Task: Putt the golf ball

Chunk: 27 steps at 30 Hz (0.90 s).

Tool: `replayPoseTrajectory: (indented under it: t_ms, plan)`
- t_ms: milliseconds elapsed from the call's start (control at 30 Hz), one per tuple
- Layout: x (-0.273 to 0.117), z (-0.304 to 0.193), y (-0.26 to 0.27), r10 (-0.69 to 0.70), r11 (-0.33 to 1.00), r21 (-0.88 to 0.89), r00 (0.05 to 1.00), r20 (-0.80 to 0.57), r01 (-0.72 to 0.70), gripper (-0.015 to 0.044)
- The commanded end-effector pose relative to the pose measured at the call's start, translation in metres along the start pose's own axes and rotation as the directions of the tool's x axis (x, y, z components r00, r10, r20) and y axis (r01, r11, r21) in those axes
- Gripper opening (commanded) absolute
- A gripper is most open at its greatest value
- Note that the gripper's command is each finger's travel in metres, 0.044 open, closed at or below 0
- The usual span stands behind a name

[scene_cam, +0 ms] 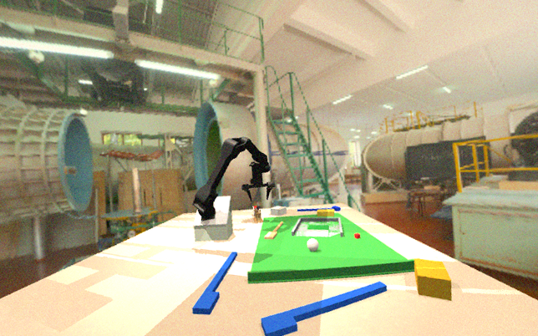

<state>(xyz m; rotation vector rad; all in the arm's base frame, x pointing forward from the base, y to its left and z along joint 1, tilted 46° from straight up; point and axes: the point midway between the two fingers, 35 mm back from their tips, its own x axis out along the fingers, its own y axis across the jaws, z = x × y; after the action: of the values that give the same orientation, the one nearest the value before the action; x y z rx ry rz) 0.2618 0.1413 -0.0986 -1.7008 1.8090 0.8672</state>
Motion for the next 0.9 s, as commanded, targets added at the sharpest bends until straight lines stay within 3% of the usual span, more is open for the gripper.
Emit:
replayPoseTrajectory:
  t_ms: [0, 500, 867]
  plan:
    - [0.007, 0.0, 0.005, 0.013, 1.0, -0.018, 1.0, -0.006, -0.013, 0.044]
    - [0.048, -0.002, 0.006, 0.012, 1.0, -0.018, 1.0, -0.008, -0.012, 0.044]
    - [0.055, -0.002, 0.006, 0.012, 1.0, -0.017, 1.0, -0.008, -0.012, 0.044]
